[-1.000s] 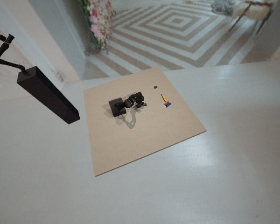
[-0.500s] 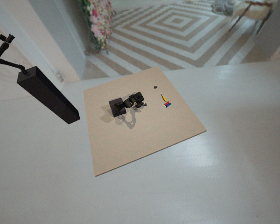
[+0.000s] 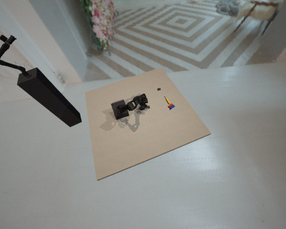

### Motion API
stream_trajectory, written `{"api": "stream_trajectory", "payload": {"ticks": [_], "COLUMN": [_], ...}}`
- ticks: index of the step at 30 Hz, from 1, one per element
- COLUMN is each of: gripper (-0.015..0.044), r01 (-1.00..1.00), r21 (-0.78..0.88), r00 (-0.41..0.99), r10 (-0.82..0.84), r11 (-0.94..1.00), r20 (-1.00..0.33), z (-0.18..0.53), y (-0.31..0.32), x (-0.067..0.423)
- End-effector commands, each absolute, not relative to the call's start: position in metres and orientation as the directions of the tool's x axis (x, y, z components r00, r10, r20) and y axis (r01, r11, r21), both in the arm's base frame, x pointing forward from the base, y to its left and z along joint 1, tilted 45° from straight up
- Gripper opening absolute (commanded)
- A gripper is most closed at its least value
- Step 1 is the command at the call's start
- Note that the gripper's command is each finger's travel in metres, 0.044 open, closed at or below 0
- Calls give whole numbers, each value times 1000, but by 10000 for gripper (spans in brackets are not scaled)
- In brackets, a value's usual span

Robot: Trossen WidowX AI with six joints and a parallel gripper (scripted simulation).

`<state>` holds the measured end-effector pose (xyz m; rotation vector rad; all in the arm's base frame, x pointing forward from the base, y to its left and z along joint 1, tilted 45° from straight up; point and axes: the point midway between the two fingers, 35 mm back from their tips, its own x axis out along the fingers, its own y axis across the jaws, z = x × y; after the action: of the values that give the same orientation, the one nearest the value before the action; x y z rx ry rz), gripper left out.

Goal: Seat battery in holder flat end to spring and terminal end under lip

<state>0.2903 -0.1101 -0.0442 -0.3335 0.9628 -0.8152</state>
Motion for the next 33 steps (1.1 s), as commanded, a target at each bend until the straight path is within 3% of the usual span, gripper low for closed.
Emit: {"api": "stream_trajectory", "payload": {"ticks": [1, 33], "gripper": [72, 72], "r01": [460, 481], "r21": [-572, -554], "r00": [291, 135], "r10": [-724, -682], "r11": [679, 680], "r20": [-625, -719], "z": [-50, -53], "y": [-109, -116], "x": [291, 296]}}
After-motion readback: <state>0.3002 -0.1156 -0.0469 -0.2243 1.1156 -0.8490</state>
